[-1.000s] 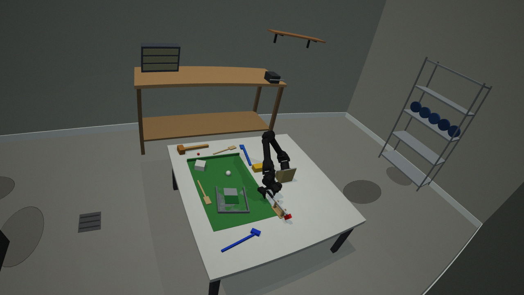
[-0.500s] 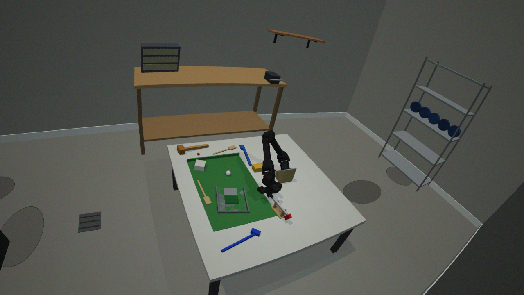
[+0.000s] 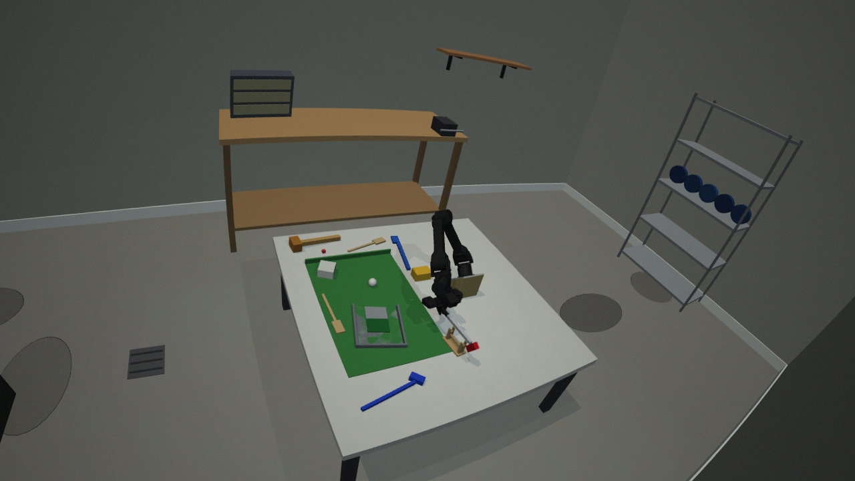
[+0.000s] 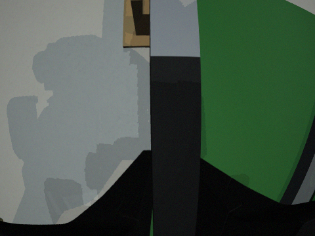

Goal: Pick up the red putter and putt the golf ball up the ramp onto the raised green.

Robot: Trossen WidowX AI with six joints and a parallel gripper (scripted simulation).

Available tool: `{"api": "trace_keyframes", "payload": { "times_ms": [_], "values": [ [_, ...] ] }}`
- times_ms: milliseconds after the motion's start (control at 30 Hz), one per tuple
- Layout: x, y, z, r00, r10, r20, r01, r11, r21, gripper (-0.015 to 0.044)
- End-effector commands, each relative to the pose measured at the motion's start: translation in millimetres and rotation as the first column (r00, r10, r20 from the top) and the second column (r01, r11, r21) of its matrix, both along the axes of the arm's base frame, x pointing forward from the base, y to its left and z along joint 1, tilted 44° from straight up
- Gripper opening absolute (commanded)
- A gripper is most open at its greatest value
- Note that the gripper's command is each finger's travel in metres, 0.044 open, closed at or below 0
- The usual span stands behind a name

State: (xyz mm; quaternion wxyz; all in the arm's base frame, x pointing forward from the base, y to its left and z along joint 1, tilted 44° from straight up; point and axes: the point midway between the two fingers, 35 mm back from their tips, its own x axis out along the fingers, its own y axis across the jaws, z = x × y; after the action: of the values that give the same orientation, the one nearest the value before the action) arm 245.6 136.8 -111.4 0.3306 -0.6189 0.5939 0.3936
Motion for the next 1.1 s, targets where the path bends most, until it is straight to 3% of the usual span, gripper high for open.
{"api": "trace_keyframes", "payload": {
  "times_ms": [0,233,533,1067],
  "values": [
    [-0.6,22.1,21.5,1.0,-0.003,0.005,0.003,1.0,0.017,0.0],
    [0.6,28.7,36.2,1.0,-0.013,0.024,0.013,1.0,0.012,0.0],
    [18.6,-6.4,83.7,0.937,-0.283,0.202,0.287,0.958,0.013,0.0],
    [25.9,-80.5,164.7,0.577,-0.654,0.489,0.691,0.71,0.135,0.0]
  ]
}}
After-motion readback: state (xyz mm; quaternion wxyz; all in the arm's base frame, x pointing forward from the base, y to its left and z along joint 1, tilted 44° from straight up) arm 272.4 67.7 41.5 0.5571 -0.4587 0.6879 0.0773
